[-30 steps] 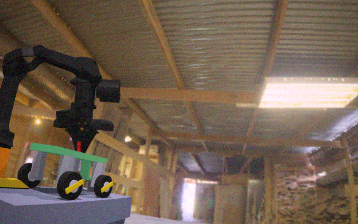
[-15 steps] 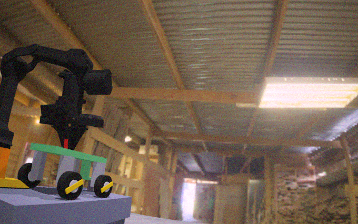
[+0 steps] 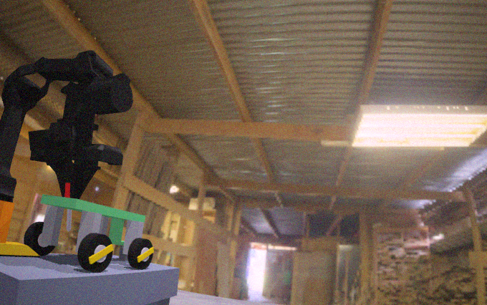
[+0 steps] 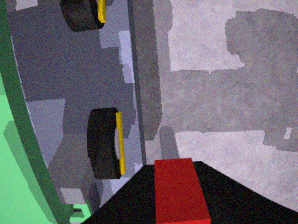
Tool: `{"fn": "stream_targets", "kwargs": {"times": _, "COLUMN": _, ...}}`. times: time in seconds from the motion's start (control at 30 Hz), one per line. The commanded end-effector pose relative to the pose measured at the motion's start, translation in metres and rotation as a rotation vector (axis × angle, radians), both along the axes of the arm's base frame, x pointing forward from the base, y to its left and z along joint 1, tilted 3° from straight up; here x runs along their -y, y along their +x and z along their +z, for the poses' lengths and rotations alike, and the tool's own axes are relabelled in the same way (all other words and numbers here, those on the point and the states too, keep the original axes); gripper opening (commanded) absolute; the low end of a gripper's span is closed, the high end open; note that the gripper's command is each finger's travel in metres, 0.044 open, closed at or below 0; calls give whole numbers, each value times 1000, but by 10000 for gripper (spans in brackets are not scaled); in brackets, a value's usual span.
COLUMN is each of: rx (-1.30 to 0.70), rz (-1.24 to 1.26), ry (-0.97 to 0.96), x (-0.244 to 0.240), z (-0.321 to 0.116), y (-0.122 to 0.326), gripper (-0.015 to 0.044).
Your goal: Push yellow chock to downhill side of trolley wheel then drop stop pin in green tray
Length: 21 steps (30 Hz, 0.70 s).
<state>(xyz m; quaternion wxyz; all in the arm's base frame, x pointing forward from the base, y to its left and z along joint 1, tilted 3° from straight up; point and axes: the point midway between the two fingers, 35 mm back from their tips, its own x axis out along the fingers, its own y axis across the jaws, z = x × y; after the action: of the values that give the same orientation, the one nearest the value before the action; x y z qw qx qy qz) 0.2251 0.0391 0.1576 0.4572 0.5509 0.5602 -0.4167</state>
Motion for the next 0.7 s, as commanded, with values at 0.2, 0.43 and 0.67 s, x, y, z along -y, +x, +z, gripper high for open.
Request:
{"fn": "stream_targets", "kwargs": {"times": 0.2, "rx": -8, "rz": 3, "ry": 2, "x": 39, "z": -4, "y": -1, "gripper": 0}}
{"fn": "stream_targets", "kwargs": {"times": 0.43, "rx": -8, "rz": 3, "ry": 0, "x": 64, "z": -7, "y": -2, "gripper": 0}}
{"fn": "stream_targets", "kwargs": {"times": 0.67, "rx": -8, "rz": 3, "ry": -3, "x": 89, "z": -10, "y": -3, "gripper": 0}}
